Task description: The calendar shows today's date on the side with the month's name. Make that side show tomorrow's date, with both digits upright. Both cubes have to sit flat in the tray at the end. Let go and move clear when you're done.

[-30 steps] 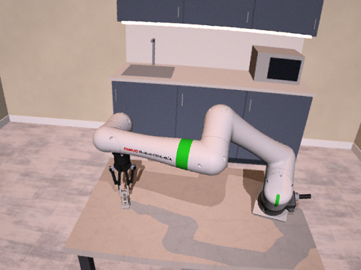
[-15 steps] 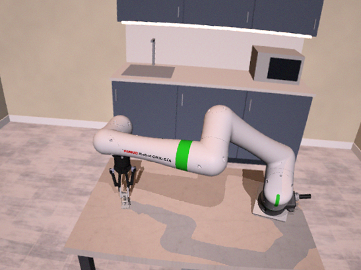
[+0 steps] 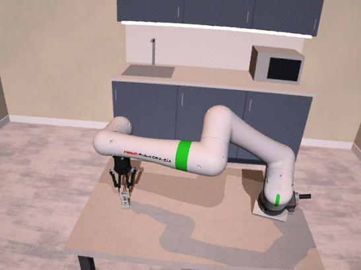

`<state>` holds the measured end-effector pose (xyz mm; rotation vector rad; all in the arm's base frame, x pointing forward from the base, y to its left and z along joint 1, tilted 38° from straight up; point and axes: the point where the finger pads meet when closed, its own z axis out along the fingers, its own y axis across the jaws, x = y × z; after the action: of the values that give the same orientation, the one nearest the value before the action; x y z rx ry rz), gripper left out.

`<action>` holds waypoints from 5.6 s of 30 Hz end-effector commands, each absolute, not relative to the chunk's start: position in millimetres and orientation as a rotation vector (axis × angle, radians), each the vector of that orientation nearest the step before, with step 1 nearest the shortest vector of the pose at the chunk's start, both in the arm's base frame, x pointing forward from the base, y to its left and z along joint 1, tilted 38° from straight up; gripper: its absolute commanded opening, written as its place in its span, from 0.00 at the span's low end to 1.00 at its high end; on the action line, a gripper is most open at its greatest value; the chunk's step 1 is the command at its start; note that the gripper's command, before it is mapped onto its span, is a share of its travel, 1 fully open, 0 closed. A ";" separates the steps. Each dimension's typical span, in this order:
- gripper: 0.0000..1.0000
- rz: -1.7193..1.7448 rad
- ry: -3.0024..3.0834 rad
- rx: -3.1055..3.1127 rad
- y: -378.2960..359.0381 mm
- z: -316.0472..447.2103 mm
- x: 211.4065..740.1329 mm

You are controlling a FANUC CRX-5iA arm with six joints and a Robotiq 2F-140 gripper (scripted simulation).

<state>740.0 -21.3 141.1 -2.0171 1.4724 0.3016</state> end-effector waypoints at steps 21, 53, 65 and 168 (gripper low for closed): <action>0.24 0.301 1.473 -2.017 -21.4 141.2 740.1; 0.24 0.301 1.473 -2.017 -15.8 133.7 741.7; 0.24 0.301 1.473 -2.017 -15.5 133.4 741.8; 0.35 0.301 1.473 -2.017 -17.8 136.4 741.2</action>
<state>741.5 -15.9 134.0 -2.0170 1.4725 0.3017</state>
